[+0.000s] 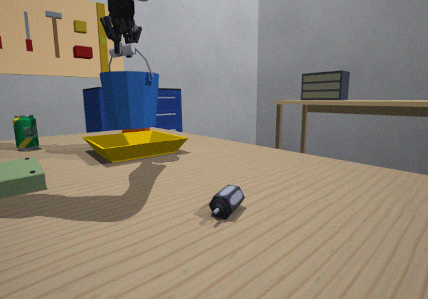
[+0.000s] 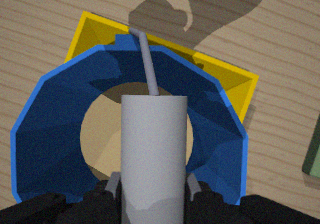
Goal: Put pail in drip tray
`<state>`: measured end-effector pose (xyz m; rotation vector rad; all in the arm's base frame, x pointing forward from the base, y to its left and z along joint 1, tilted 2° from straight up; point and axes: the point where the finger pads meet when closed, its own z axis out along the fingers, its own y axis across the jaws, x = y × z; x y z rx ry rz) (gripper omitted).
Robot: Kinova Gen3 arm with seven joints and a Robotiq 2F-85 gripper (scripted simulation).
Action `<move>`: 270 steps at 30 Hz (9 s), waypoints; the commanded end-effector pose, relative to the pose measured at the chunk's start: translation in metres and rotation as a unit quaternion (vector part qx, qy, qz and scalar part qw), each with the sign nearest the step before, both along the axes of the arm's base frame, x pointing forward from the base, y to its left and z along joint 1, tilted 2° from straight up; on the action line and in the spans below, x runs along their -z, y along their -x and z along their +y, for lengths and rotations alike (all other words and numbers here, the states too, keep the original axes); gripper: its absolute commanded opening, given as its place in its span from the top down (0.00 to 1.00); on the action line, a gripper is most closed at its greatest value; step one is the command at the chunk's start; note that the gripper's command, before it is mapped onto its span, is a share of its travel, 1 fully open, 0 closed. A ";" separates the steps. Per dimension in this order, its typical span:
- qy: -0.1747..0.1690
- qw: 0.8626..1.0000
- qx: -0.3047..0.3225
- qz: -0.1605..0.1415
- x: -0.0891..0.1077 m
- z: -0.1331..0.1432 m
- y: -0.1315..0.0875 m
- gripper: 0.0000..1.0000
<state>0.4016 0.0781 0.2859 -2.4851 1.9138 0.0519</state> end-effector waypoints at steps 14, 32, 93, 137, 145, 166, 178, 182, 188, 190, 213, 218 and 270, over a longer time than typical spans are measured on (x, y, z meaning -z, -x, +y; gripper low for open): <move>0.000 1.000 0.000 0.000 0.011 0.000 0.000 0.90; 0.000 1.000 0.000 0.000 0.031 0.001 0.001 0.90; 0.000 1.000 0.000 0.000 0.079 0.002 0.002 0.90; 0.000 1.000 0.000 0.000 0.079 0.002 0.002 0.90; 0.000 1.000 0.000 0.000 0.079 0.002 0.002 0.00; 0.000 1.000 0.000 0.000 0.079 0.002 0.002 0.00; 0.000 1.000 0.000 0.000 0.079 0.002 0.002 0.00; 0.000 1.000 0.000 0.000 0.078 0.002 0.002 0.00; 0.000 1.000 0.000 0.000 0.075 0.002 0.002 0.00; 0.000 1.000 0.000 0.000 0.072 0.002 0.002 0.00; 0.000 1.000 0.000 0.000 0.027 0.001 0.001 0.00; 0.000 1.000 0.000 0.000 0.016 0.001 0.001 0.00; 0.000 1.000 0.000 0.000 -0.001 0.000 0.000 0.00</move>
